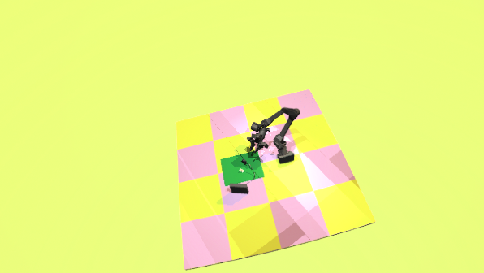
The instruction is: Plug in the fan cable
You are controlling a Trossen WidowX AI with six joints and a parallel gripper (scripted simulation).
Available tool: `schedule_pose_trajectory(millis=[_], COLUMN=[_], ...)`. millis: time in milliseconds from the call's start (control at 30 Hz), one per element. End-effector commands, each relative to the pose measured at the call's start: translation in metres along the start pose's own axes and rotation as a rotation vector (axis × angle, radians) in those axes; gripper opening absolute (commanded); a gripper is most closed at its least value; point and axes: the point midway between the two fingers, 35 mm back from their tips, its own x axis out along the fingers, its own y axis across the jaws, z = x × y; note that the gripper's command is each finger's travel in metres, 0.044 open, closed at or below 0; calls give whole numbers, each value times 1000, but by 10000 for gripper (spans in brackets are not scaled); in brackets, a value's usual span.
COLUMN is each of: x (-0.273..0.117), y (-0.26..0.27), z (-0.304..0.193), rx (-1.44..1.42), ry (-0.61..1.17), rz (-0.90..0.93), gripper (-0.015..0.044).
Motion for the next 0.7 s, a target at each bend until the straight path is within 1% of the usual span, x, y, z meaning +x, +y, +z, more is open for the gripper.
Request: schedule_pose_trajectory(millis=[0,333,667], x=[3,9,12], y=[2,9,15], z=[-2,-8,-14], rx=[61,194,280], ry=[64,255,468], rz=[43,141,189], gripper=[205,205,205])
